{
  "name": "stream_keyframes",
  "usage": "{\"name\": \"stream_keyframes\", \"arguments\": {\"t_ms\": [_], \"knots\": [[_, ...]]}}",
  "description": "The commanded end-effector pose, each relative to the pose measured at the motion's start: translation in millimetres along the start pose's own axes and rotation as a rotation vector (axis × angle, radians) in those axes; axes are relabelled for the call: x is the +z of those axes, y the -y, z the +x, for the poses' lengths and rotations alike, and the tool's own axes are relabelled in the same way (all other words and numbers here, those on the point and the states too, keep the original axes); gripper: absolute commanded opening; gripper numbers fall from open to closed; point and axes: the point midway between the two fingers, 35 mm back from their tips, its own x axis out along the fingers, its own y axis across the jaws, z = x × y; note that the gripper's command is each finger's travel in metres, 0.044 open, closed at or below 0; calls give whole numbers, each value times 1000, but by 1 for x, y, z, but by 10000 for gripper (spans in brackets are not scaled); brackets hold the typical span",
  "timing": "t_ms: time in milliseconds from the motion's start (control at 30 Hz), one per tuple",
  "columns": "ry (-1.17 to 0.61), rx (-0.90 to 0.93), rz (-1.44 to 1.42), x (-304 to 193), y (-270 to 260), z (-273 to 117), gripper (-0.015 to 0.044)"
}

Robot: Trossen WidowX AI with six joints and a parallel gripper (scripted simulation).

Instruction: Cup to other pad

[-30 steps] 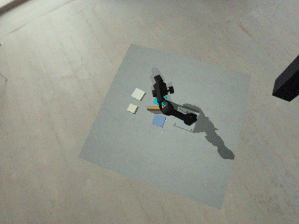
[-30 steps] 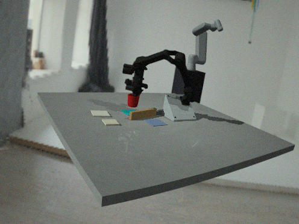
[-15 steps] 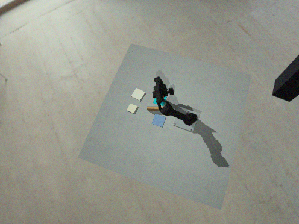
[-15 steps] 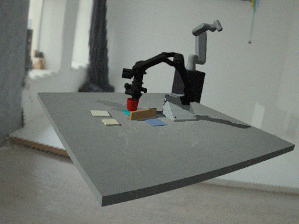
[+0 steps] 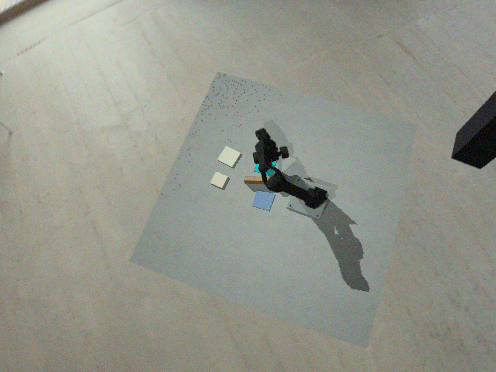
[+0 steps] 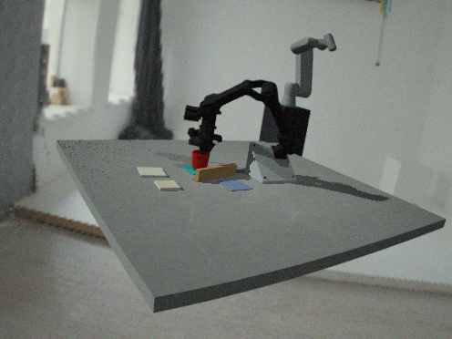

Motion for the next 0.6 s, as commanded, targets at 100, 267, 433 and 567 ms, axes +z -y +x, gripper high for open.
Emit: {"name": "stream_keyframes", "arguments": {"t_ms": [100,267,433,567], "knots": [[0,0,-1,0,0,0,53],[0,0,-1,0,0,0,128],[0,0,-1,0,0,-2,128],[1,0,0,1,0,-8,128]]}}
